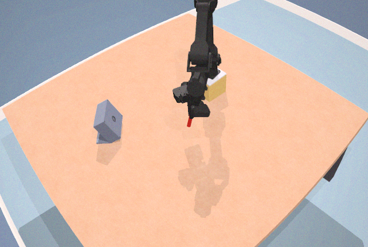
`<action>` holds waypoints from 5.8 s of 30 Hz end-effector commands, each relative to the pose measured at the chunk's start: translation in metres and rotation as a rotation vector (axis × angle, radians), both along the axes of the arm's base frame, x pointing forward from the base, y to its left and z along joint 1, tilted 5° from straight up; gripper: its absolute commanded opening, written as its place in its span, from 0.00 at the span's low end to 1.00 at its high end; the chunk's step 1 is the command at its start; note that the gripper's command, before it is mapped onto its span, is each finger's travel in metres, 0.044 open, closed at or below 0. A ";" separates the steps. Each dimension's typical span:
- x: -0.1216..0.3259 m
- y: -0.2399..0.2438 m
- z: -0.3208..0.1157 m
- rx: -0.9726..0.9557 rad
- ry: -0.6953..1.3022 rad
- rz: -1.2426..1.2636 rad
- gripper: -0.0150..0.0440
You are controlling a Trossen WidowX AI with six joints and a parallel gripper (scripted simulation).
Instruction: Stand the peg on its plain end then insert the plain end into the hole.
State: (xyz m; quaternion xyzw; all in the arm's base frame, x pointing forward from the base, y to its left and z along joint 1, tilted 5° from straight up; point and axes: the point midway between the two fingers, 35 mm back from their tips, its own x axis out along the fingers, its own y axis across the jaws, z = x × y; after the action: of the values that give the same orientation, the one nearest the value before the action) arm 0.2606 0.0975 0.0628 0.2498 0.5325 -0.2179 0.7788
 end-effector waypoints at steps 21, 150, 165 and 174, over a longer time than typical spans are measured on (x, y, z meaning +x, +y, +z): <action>0.035 -0.030 -0.007 -0.041 -0.200 -0.192 0.25; 0.106 -0.194 -0.003 -0.143 -0.882 -0.888 0.25; 0.118 -0.208 -0.010 -0.142 -0.885 -0.890 0.25; 0.116 -0.207 -0.010 -0.143 -0.886 -0.894 0.25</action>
State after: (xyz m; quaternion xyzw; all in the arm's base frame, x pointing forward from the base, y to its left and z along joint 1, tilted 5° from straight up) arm 0.3781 -0.1100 0.0532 0.4625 -0.0126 -0.4323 0.7740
